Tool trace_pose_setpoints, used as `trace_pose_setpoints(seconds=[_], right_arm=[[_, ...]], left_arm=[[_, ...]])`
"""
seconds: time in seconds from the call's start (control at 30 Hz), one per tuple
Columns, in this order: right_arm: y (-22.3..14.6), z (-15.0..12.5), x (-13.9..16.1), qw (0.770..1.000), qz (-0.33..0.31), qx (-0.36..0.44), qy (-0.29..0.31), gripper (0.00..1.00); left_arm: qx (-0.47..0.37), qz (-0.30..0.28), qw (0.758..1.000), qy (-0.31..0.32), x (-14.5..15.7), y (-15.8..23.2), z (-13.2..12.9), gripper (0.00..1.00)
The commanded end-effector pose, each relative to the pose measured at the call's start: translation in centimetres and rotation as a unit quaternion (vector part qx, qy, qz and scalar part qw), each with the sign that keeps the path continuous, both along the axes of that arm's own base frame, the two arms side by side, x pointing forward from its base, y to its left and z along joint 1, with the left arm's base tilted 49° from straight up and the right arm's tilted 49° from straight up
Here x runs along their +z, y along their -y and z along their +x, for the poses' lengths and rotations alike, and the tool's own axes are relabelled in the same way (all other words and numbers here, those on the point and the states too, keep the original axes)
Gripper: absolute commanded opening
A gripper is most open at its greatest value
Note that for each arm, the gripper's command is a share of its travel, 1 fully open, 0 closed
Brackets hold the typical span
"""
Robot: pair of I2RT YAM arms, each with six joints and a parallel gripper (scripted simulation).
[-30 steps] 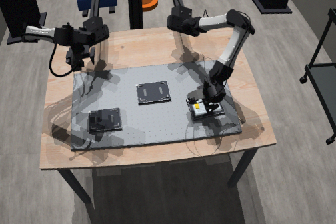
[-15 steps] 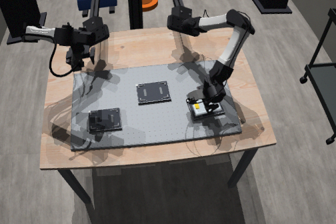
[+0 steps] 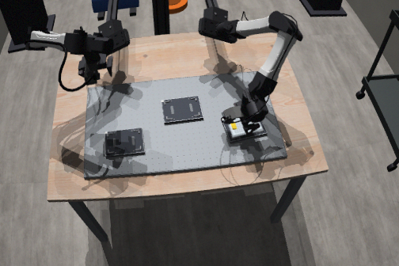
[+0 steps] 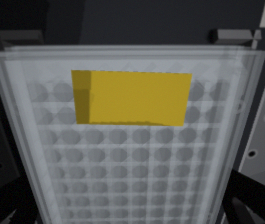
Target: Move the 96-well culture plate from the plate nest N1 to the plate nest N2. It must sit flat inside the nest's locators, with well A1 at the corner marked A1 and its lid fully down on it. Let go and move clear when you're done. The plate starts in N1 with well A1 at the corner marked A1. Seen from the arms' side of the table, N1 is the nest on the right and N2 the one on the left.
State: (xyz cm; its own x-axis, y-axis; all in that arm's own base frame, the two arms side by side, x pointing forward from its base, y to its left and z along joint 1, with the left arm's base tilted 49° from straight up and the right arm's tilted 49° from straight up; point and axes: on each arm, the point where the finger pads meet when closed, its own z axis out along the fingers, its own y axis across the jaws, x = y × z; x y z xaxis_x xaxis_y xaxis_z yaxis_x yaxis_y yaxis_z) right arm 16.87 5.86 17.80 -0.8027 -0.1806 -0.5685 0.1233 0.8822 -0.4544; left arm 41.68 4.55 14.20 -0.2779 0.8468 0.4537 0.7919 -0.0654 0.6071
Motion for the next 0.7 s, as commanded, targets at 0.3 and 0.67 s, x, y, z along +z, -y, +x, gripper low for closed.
trace_pose_setpoints(seconds=[0.3, 0.67], right_arm=[[0.1, -0.4, -0.1, 0.999, -0.043, -0.028, -0.006, 1.00], [0.1, -0.4, -0.1, 0.999, -0.043, -0.028, -0.006, 1.00]], left_arm=[[-0.004, -0.001, 1.000, 0.004, 0.3, 0.3, 0.2, 1.00], [-0.003, 0.000, 1.000, -0.009, -0.9, 0.1, 0.2, 1.00]])
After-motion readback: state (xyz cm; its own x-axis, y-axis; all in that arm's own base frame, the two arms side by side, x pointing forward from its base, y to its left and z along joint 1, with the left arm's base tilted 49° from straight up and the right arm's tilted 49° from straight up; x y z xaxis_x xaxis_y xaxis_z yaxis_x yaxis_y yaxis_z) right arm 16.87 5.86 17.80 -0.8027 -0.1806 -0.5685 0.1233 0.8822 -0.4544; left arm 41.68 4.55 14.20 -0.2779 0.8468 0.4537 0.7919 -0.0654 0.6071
